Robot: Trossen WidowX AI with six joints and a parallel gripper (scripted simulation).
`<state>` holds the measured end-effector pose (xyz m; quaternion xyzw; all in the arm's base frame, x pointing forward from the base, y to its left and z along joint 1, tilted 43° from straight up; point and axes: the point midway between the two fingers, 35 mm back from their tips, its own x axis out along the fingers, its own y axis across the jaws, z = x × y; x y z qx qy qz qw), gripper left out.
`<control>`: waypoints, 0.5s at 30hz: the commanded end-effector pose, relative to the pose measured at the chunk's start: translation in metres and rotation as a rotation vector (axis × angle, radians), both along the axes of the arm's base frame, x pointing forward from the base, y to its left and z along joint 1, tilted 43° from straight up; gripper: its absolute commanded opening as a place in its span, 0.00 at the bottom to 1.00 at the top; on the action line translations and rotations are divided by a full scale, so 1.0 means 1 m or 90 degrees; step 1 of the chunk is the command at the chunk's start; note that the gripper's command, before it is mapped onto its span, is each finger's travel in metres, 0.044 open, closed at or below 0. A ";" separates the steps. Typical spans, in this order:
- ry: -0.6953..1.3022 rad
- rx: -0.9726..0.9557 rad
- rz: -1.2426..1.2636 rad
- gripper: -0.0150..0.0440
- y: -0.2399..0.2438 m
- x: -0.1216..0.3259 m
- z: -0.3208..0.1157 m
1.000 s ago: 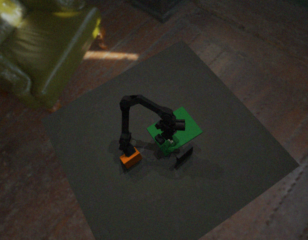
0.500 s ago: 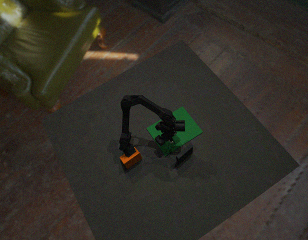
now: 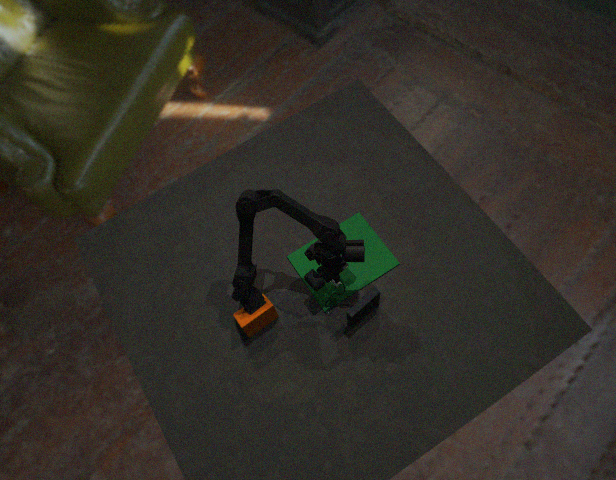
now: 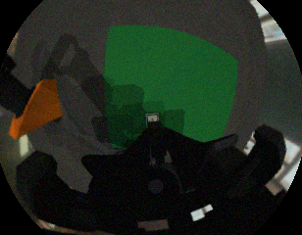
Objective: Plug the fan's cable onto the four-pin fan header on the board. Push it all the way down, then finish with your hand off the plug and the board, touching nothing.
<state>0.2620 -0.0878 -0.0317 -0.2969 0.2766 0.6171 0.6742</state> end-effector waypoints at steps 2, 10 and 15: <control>0.000 0.002 -0.004 0.25 0.000 0.001 0.000; 0.000 0.002 -0.004 0.25 0.002 0.001 -0.001; 0.000 0.002 -0.004 0.25 0.003 0.000 -0.002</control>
